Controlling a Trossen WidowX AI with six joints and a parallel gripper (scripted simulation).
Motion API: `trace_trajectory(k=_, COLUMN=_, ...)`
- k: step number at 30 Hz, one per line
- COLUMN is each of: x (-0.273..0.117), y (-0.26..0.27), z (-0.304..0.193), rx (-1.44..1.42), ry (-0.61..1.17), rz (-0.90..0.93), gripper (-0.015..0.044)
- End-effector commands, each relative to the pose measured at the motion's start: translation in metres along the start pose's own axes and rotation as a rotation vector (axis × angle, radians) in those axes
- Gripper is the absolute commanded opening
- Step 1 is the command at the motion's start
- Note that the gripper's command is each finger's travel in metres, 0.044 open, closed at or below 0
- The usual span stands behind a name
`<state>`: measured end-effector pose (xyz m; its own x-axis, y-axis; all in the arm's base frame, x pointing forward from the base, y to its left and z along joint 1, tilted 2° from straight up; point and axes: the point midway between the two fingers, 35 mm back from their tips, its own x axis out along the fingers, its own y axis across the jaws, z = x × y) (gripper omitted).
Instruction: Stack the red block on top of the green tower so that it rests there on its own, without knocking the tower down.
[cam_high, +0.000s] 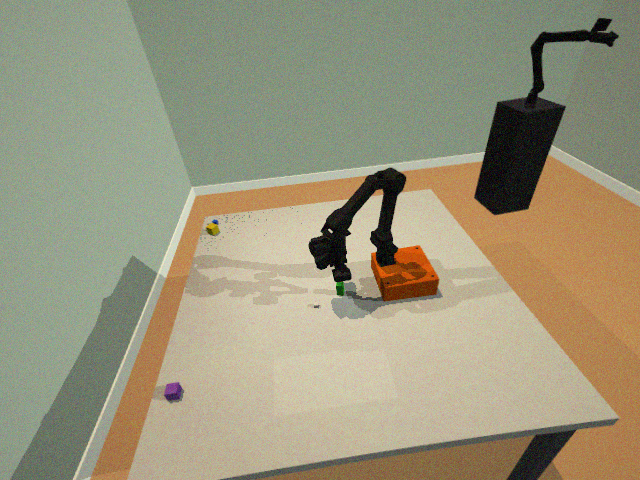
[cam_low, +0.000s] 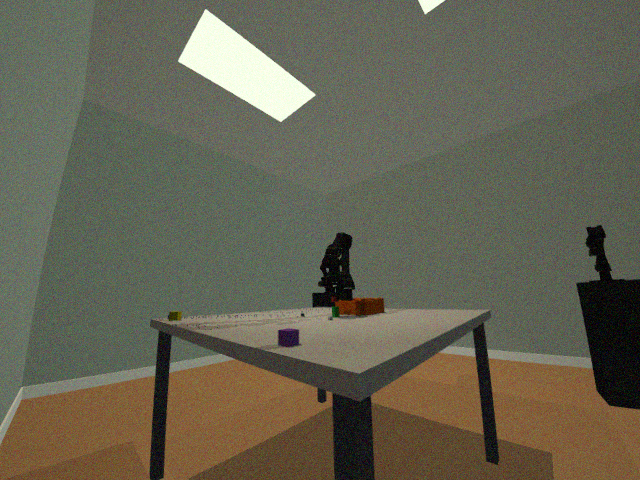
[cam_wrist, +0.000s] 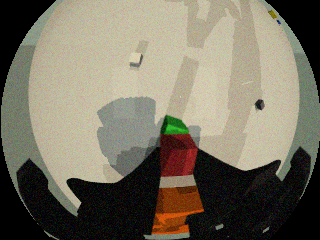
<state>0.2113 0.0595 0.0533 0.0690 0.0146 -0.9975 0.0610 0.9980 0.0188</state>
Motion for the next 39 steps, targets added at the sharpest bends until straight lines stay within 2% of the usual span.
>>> trace_trajectory(k=1, x=0.014, y=-0.001, z=-0.002, rx=0.000, ry=0.009, rz=-0.006, gripper=0.0000)
trace_trajectory(k=5, x=0.025, y=-0.002, z=-0.002, rx=0.000, ry=0.009, rz=-0.006, gripper=0.0000)
trace_trajectory(k=35, x=0.021, y=-0.002, z=-0.002, rx=0.000, ry=0.009, rz=-0.006, gripper=0.0000)
trace_trajectory(k=39, x=0.025, y=-0.001, z=-0.002, rx=0.003, ry=0.011, rz=-0.004, gripper=0.0105)
